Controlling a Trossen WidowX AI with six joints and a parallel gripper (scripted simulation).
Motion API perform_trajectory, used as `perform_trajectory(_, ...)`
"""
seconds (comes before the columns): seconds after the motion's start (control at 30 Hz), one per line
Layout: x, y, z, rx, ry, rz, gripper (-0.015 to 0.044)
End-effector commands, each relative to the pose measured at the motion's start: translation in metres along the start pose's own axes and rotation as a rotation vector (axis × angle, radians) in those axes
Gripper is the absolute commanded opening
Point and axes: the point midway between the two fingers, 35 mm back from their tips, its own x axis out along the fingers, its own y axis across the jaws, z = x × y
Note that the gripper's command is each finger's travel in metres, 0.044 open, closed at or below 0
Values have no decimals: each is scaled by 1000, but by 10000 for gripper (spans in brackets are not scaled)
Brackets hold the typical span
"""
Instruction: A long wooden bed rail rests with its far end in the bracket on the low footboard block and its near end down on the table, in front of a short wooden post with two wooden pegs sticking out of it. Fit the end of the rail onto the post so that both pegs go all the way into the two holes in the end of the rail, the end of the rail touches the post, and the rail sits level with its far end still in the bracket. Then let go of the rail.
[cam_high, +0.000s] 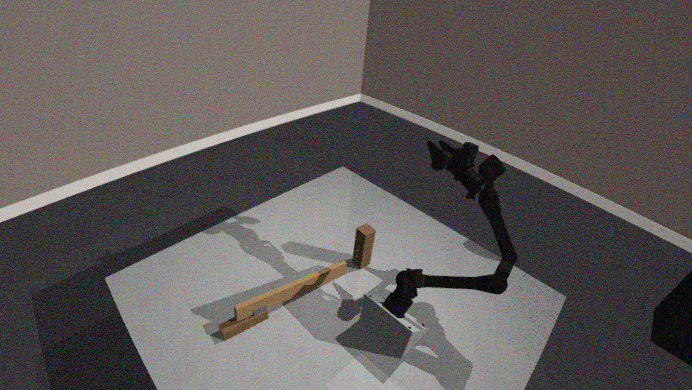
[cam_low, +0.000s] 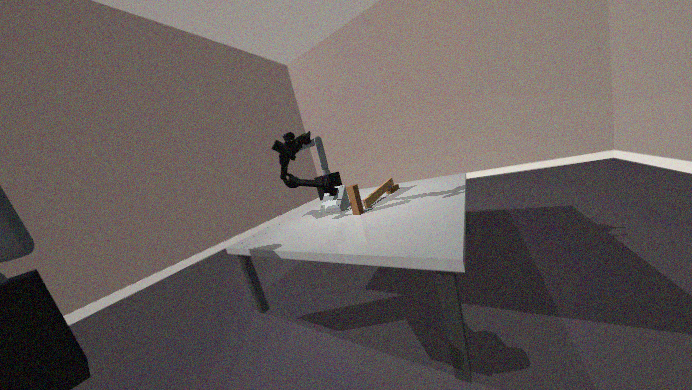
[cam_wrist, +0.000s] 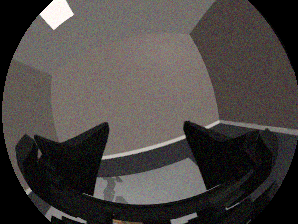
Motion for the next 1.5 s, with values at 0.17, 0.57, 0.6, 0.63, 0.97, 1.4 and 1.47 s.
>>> perform_trajectory(0.17,49,24,-58,-38,222,74,440)
perform_trajectory(0.57,110,115,-231,-261,811,352,440)
perform_trajectory(0.6,110,123,-246,-288,859,381,440)
perform_trajectory(0.63,109,131,-260,-317,906,411,440)
perform_trajectory(0.97,61,206,-395,-699,1368,795,440)
perform_trajectory(1.4,-24,238,-479,-1171,1678,1263,440)
perform_trajectory(1.47,-24,238,-479,-1171,1678,1263,440)
